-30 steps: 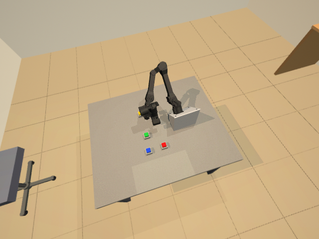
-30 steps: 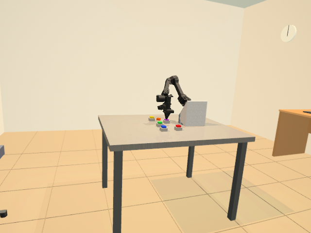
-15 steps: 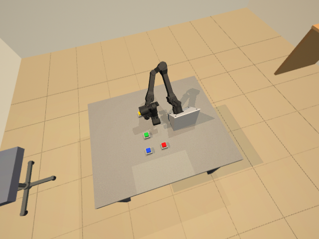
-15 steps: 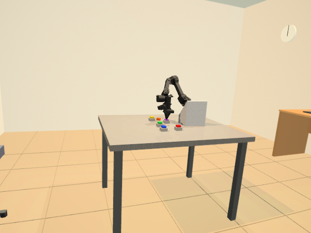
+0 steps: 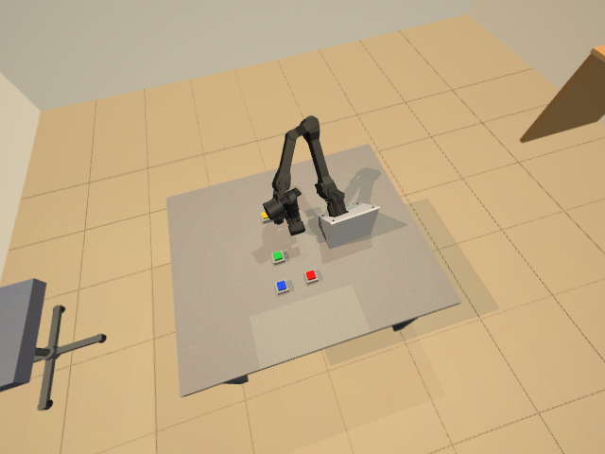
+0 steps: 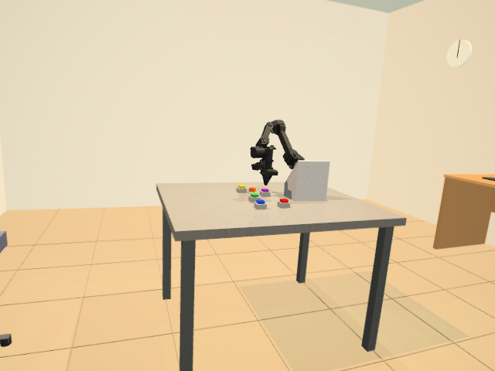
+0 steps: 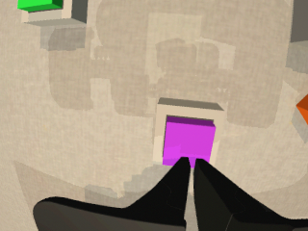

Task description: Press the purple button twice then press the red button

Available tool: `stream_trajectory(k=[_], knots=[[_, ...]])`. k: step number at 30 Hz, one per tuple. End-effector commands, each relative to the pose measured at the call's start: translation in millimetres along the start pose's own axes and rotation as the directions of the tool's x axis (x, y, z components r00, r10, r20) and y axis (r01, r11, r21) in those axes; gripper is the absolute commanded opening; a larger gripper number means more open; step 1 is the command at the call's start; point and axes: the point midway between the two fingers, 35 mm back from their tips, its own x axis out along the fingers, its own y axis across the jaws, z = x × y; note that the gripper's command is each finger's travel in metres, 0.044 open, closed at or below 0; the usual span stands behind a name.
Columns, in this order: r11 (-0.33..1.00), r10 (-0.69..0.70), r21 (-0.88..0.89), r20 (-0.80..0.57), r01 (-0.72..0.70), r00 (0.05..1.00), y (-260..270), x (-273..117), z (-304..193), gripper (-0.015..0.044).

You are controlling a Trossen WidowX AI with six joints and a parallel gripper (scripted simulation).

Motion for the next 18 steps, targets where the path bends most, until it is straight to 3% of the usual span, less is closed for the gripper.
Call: stream_trajectory(k=[1,18], knots=[[1.0,0.005,0.004,-0.001,-0.005,1.0,0.6,4.1,0.6,0.002],[1.0,0.002,0.004,-0.001,-0.002,1.0,-0.2,28.9,-0.1,0.002]])
